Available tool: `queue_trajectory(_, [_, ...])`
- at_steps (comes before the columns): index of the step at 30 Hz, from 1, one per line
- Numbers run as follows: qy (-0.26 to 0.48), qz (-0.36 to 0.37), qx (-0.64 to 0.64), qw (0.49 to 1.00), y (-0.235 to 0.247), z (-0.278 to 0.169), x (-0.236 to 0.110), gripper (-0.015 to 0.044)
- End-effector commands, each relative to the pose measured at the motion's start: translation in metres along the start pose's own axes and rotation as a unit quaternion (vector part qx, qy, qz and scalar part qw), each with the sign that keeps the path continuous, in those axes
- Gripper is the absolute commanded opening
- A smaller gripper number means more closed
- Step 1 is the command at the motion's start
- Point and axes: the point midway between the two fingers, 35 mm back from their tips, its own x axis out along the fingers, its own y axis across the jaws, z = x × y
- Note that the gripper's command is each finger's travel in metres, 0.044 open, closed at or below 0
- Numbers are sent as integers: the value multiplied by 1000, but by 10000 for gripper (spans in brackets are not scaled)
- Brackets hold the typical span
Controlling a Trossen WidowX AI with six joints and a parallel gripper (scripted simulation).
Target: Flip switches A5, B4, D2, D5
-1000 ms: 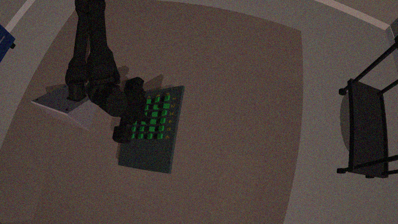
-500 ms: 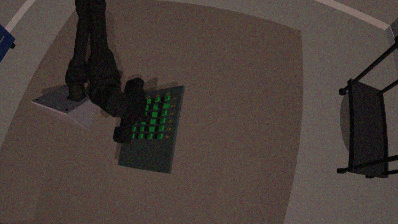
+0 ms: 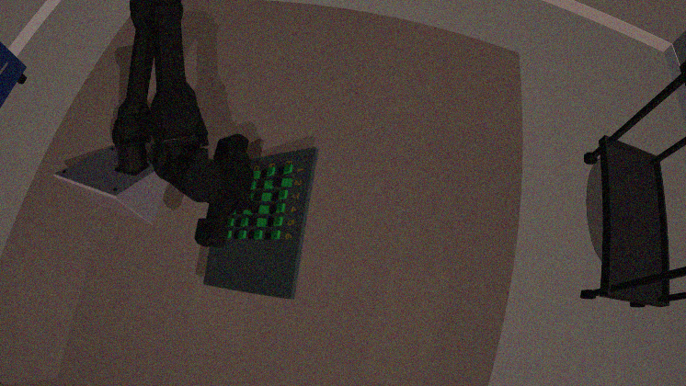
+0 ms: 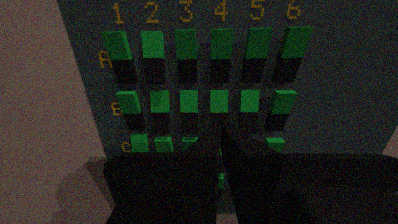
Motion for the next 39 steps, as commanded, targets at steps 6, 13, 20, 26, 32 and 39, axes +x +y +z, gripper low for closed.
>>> queue_trajectory(6, [2, 0, 3, 1000, 0, -1, 2, 0])
queue_trajectory(13, [2, 0, 3, 1000, 0, -1, 3, 0])
queue_trajectory(20, [2, 0, 3, 1000, 0, -1, 4, 0])
queue_trajectory(26, [2, 0, 3, 1000, 0, -1, 4, 0])
queue_trajectory(32, [2, 0, 3, 1000, 0, -1, 5, 0])
queue_trajectory(39, [2, 0, 3, 1000, 0, -2, 6, 0])
